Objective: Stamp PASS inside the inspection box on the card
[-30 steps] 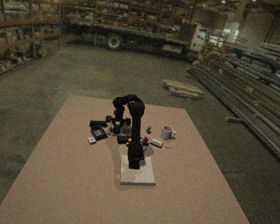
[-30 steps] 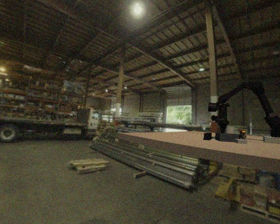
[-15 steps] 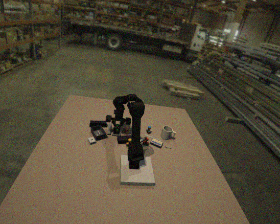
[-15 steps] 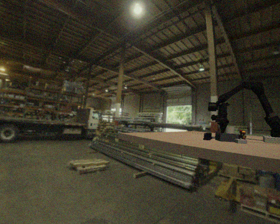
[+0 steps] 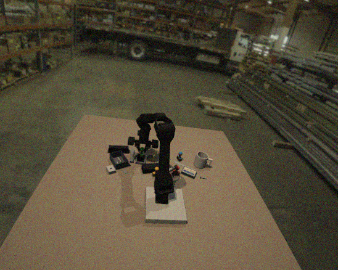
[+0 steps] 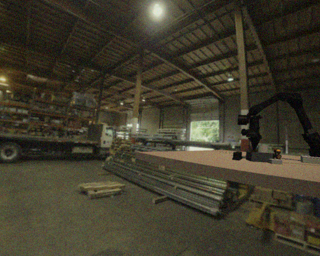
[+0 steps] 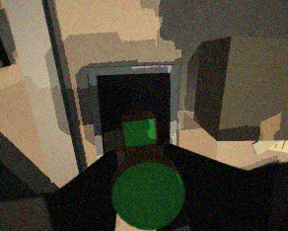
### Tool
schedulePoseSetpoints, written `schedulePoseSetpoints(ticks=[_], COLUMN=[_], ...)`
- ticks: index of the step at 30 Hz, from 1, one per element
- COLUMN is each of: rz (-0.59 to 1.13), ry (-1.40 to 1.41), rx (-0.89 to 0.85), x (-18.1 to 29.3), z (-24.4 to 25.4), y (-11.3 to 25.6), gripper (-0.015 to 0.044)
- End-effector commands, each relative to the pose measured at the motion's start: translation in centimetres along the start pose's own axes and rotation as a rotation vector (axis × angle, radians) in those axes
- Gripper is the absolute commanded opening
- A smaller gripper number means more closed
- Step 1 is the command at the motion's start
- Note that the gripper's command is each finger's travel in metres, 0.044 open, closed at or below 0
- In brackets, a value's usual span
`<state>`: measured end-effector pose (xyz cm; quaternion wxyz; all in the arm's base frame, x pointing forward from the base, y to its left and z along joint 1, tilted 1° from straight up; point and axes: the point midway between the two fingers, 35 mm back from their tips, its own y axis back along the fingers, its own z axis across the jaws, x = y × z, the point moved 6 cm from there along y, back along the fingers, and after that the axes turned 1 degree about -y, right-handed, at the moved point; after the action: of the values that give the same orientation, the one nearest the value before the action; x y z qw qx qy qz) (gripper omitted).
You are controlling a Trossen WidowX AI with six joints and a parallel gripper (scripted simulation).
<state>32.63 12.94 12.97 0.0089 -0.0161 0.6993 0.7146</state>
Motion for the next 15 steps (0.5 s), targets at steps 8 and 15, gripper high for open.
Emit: schedulePoseSetpoints(ticks=[8, 15], rz=[-0.008, -0.008], ry=[0.001, 0.001], rx=[-0.006, -0.006], x=[0.0, 0.1], z=[0.1, 0.0], y=[2.1, 3.2], gripper=[0.0, 0.0])
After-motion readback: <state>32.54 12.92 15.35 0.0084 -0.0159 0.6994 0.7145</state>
